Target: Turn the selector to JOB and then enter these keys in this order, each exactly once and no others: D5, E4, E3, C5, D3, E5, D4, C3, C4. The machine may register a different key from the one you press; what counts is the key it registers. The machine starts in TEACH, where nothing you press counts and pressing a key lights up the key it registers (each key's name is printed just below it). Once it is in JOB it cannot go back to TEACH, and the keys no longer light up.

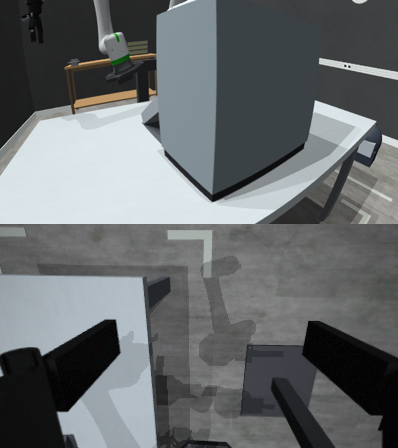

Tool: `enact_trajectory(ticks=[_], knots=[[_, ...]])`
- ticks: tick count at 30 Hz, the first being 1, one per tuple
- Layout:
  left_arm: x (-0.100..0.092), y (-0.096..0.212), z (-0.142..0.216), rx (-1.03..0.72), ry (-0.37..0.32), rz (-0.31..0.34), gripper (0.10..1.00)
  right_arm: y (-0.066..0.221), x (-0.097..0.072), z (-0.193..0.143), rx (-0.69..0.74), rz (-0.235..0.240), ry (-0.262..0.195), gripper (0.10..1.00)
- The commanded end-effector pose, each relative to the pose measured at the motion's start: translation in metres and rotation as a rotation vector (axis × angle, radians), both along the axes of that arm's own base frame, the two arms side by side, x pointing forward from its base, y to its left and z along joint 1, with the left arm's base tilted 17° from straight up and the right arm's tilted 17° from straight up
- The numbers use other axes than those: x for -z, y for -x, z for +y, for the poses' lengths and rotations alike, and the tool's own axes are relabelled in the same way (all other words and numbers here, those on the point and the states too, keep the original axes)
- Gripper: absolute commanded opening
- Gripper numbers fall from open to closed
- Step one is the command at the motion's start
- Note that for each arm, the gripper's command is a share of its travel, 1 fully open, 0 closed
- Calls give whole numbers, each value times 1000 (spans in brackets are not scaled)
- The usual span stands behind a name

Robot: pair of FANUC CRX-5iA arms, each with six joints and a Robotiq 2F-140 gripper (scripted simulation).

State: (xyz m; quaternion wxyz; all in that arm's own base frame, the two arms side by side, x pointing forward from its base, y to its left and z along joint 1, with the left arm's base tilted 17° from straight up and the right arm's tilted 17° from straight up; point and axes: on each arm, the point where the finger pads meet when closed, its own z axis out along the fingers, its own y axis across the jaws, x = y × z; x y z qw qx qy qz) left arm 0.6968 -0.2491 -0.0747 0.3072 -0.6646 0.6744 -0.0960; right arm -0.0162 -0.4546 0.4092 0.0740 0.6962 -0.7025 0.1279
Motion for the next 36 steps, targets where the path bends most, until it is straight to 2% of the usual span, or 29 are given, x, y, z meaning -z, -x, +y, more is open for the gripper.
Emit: enact_trajectory(ticks=[1,36], knots=[[-1,0,-1,0,1,-2,99,0,-1,0,0,0,2,1000],[-27,17,-10,0,1,-2,99,0,-1,0,0,0,2,1000]])
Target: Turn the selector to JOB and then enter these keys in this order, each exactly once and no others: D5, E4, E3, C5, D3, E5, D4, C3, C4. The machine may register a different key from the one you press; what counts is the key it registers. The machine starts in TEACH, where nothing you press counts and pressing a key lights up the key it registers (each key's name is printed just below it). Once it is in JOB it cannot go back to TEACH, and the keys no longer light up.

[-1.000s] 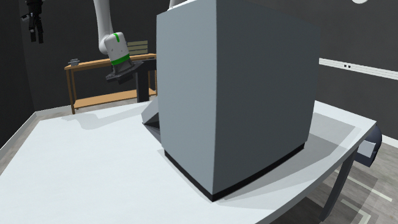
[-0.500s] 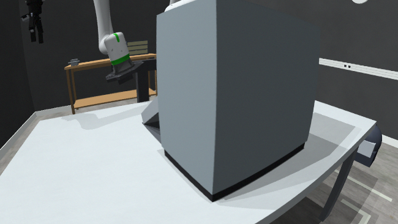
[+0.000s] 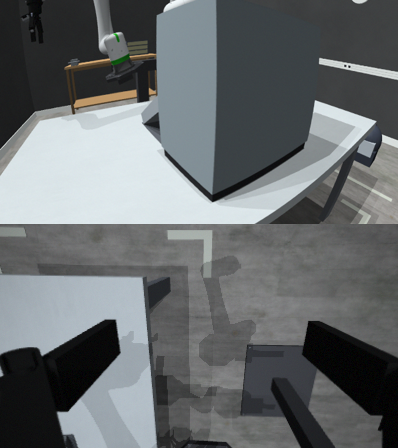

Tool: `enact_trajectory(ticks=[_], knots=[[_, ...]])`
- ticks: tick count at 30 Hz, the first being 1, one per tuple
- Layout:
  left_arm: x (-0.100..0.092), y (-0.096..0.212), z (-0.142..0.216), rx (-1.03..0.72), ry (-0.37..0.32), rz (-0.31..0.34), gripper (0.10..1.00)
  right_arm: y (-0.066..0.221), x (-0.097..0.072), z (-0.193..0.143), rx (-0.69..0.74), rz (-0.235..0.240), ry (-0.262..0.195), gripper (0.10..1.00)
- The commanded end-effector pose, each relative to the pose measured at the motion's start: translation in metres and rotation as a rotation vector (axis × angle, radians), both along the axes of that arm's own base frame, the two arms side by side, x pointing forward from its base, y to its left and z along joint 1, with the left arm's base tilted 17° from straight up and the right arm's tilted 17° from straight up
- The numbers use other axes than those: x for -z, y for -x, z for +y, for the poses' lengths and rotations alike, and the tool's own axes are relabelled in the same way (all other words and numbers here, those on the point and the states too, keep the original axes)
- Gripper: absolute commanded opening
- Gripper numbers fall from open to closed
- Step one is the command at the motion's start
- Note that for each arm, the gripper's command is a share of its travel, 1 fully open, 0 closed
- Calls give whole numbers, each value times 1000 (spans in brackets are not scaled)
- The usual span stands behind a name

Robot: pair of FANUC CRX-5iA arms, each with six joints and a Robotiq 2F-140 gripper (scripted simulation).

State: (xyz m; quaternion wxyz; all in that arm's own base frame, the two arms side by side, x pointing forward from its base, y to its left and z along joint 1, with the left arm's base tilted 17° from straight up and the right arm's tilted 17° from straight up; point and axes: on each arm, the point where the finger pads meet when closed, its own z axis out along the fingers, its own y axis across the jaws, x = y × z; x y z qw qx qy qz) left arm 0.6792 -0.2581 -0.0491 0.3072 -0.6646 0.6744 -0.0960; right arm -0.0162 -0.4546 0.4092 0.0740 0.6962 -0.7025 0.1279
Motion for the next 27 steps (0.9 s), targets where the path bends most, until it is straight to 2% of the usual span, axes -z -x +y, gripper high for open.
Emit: enact_trajectory(ticks=[1,7,10,17,19,20,27], knots=[[-1,0,-1,0,1,-2,99,0,-1,0,0,0,2,1000],[-1,0,-2,-11,9,-6,99,0,-1,0,0,0,2,1000],[0,-1,-11,-76,53,-28,99,0,-1,0,0,0,2,1000],[10,-2,-63,-402,280,-139,99,0,-1,0,0,0,2,1000],[10,-2,-63,-402,280,-139,99,0,-1,0,0,0,2,1000],[12,-2,-74,-515,359,-178,99,0,-1,0,0,0,2,1000],[23,-4,-138,-756,547,-240,99,0,-1,0,0,0,2,1000]])
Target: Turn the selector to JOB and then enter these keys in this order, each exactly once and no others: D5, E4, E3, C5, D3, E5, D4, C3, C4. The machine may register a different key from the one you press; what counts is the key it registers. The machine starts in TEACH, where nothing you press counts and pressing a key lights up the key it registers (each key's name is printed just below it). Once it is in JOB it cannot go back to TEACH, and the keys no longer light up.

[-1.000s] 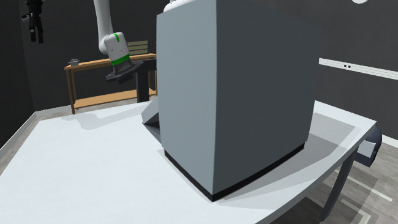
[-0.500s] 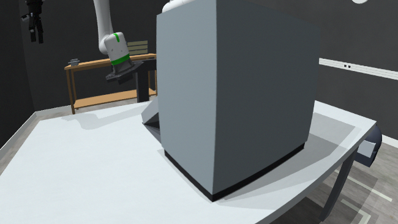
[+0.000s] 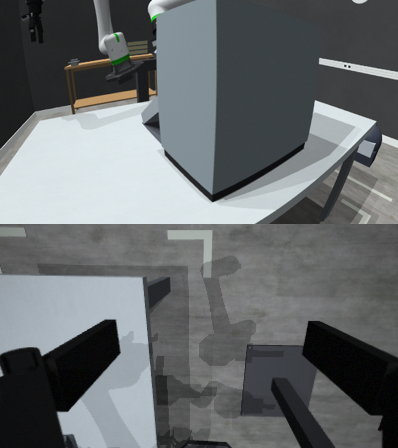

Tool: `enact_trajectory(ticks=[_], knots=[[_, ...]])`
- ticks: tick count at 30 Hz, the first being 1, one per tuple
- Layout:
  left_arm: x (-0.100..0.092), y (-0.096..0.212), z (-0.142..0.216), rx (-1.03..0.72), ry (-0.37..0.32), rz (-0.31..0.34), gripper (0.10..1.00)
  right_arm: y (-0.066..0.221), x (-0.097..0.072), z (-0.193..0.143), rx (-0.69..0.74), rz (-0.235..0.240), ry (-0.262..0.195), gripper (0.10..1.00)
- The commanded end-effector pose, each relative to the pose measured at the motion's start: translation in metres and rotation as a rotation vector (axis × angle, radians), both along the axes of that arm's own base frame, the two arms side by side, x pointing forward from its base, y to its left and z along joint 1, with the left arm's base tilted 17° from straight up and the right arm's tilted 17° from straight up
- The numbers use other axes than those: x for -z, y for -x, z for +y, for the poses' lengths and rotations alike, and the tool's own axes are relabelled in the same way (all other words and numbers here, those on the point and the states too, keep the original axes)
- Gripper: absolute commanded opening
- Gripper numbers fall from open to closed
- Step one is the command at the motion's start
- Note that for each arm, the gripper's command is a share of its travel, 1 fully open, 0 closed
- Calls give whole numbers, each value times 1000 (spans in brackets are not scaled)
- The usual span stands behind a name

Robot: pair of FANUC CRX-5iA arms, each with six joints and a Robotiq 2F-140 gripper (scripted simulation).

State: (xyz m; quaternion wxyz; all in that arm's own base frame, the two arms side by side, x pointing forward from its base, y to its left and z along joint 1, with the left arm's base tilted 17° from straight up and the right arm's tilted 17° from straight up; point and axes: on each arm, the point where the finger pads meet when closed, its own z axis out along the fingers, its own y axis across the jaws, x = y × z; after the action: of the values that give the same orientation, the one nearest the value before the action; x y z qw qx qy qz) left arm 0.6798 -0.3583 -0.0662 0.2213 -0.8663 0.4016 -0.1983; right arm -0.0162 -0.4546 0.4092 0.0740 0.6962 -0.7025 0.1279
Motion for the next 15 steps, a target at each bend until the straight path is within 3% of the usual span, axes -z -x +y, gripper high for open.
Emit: enact_trajectory(ticks=[1,7,9,10,11,15], knots=[[7,-4,-44,-234,130,-84,99,0,-1,0,0,0,2,1000],[10,-4,-59,-461,283,-150,99,0,-1,0,0,0,2,1000],[10,-4,-59,-461,283,-150,99,0,-1,0,0,0,2,1000],[10,-4,-59,-577,345,-190,99,0,-1,0,0,0,2,1000],[10,-4,-59,-609,361,-202,399,0,-1,0,0,0,2,1000],[10,-4,-59,-702,400,-243,399,0,-1,0,0,0,2,1000]])
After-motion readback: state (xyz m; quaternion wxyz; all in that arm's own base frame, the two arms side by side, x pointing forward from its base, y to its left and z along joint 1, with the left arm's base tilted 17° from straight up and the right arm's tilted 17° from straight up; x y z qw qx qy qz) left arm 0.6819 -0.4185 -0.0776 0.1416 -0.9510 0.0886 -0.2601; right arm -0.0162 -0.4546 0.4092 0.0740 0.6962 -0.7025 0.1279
